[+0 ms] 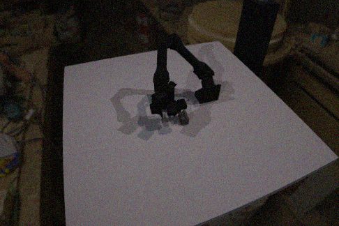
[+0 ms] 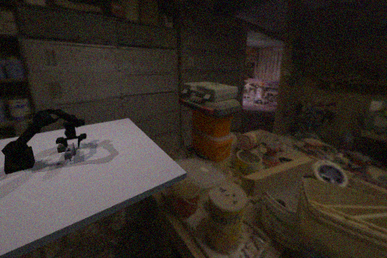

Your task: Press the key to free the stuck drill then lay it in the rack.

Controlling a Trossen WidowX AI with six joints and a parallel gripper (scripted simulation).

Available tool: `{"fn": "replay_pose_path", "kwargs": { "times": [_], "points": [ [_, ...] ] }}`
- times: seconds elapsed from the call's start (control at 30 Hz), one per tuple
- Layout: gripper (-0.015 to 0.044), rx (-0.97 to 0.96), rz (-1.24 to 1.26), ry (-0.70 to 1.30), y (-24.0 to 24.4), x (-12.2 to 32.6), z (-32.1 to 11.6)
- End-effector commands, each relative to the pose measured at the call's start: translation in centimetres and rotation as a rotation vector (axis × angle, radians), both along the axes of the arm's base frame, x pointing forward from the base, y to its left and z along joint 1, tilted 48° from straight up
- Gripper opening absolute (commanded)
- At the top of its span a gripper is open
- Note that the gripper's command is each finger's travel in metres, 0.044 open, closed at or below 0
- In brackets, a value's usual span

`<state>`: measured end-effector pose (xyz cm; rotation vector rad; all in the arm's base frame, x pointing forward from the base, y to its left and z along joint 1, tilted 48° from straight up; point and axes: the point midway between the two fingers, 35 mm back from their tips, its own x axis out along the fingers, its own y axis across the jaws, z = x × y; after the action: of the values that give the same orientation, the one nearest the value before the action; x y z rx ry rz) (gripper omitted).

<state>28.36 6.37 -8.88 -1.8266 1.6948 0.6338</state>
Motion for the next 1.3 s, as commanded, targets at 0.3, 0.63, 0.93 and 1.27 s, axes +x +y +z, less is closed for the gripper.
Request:
{"fn": "replay_pose_path", "kwargs": {
  "times": [0.3,0.63,0.93,1.27],
  "points": [
    [0.0026,0.000,0.000,-0.001,0.04,0.03,0.00],
    [0.0000,-0.005,0.003,0.005,0.17,-0.16,0.10],
    [0.0000,-0.005,0.003,0.005,0.23,-0.24,0.16],
    [0.0000,-0.005,0.003,0.005,0.31,-0.27,0.21]
  ]
}}
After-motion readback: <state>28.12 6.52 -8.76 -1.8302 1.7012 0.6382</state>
